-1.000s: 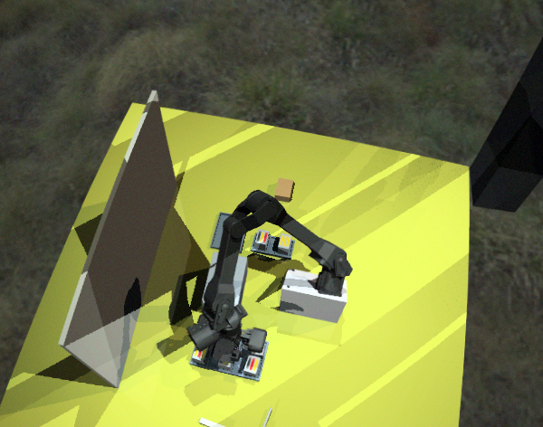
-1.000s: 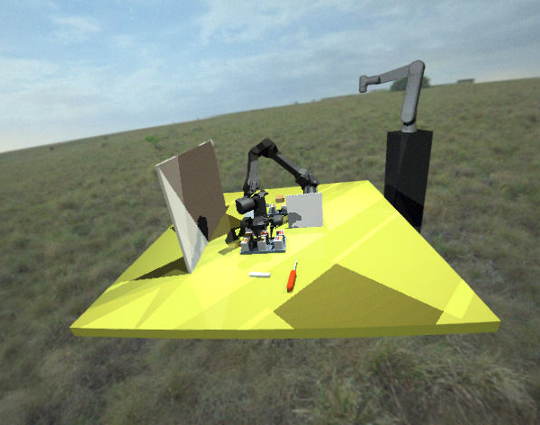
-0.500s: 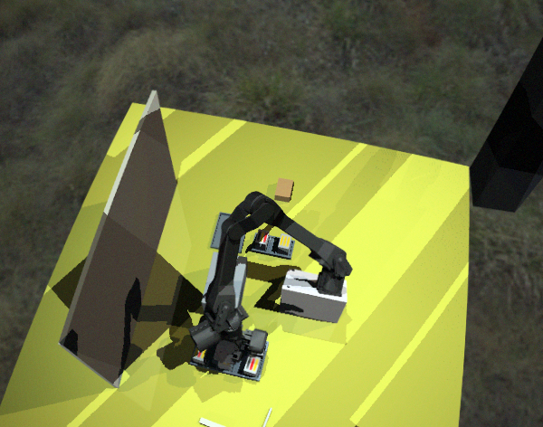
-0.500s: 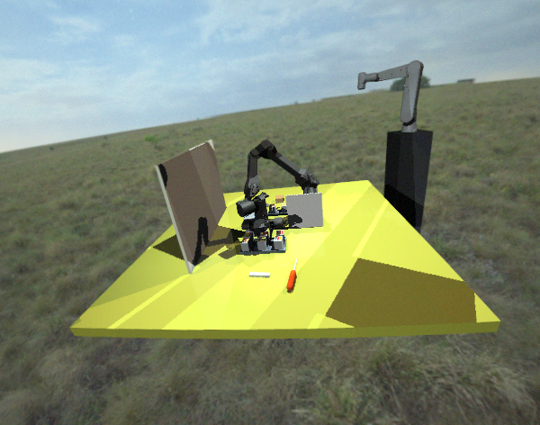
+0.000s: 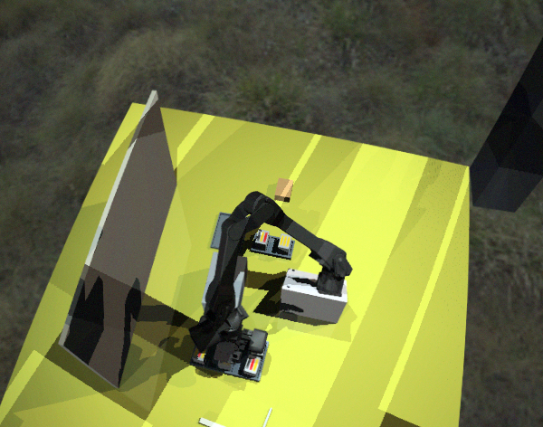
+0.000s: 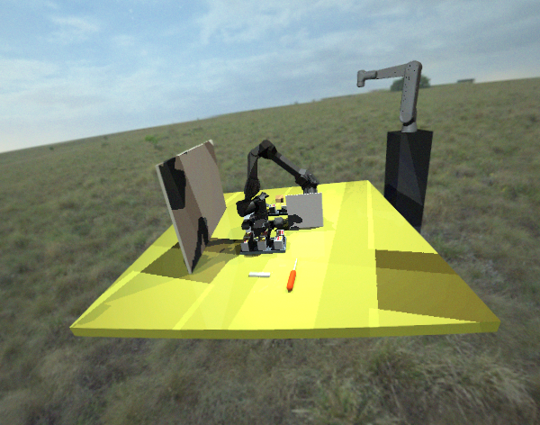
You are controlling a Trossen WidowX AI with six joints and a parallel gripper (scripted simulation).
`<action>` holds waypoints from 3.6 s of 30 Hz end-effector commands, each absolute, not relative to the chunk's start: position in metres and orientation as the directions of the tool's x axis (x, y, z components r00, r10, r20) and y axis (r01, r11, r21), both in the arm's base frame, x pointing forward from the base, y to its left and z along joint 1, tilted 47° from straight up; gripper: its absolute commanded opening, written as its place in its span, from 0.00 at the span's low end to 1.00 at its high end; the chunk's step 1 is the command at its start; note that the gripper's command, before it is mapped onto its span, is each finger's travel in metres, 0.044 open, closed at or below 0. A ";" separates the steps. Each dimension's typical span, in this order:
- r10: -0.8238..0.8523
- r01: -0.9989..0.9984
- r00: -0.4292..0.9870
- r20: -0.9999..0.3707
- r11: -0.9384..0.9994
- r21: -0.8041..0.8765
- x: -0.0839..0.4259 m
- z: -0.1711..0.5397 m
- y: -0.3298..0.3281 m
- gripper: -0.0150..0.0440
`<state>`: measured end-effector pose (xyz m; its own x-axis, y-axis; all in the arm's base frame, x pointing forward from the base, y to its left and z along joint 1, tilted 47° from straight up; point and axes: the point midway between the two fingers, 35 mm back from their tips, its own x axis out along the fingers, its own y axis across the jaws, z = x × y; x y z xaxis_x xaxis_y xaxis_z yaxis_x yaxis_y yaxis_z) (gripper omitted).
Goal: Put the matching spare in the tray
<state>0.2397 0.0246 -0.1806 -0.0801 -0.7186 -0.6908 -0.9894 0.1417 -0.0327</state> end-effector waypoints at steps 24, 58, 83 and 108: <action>-0.717 -0.990 -0.076 -0.693 0.137 -0.034 0.246 -0.126 0.083 0.25; -0.670 -0.981 -0.091 -0.736 0.187 -0.050 0.301 -0.027 0.097 0.25; -0.683 -0.987 -0.063 -0.728 0.150 -0.056 0.342 0.113 -0.046 0.25; -0.726 -0.990 -0.077 -0.684 0.137 -0.035 0.321 0.177 -0.122 0.25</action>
